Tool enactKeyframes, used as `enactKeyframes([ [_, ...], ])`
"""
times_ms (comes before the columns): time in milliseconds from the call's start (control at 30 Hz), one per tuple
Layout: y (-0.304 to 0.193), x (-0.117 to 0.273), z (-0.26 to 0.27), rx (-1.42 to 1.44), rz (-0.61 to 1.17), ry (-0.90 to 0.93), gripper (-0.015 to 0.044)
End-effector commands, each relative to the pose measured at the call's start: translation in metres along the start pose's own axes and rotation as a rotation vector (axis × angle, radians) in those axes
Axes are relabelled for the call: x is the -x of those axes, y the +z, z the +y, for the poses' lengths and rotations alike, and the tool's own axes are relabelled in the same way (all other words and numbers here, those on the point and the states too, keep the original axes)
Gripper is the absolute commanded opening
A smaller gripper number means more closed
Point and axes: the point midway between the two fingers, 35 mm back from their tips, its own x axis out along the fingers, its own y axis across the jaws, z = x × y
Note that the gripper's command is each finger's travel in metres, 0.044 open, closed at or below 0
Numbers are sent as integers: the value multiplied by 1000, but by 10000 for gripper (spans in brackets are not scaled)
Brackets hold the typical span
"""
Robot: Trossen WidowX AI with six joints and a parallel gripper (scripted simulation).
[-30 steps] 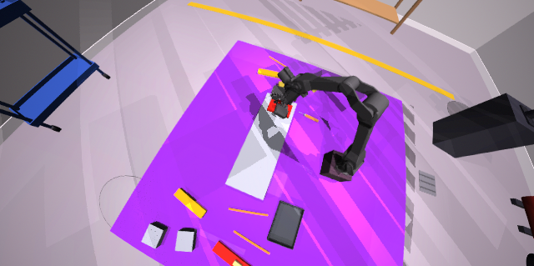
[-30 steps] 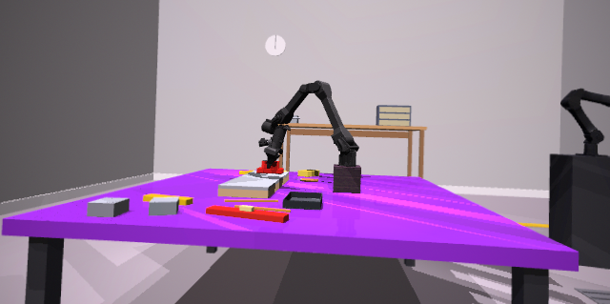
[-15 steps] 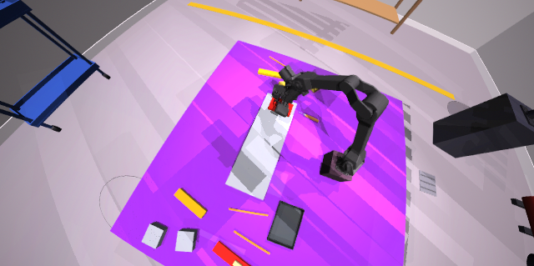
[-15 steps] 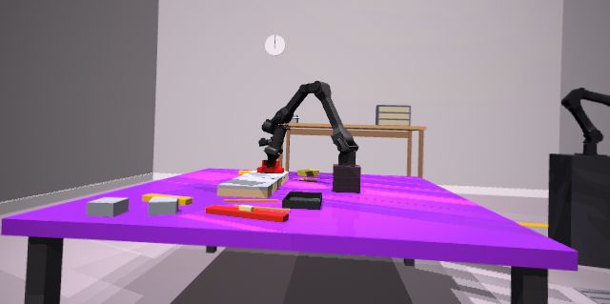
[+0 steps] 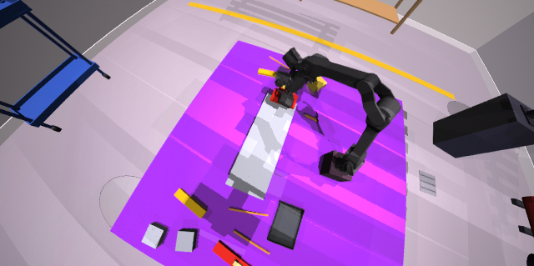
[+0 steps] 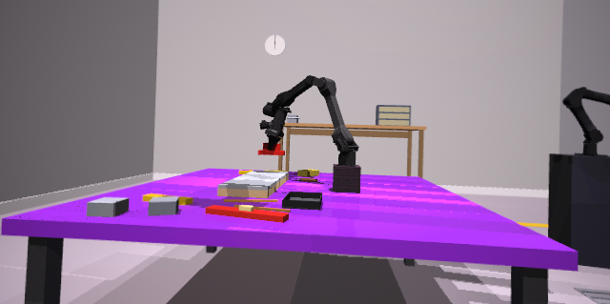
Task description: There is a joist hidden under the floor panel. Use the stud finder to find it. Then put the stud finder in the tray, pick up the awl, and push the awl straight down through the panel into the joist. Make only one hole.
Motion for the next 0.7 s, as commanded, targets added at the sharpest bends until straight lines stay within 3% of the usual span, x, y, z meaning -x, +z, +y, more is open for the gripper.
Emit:
enactKeyframes([
  [0, 3, 16, -1, 6, -2, -5, 0],
  [200, 10, 13, 16, 45, -3, 7, 0],
  [667, 33, 1, 112, 267, -6, 79, 0],
])
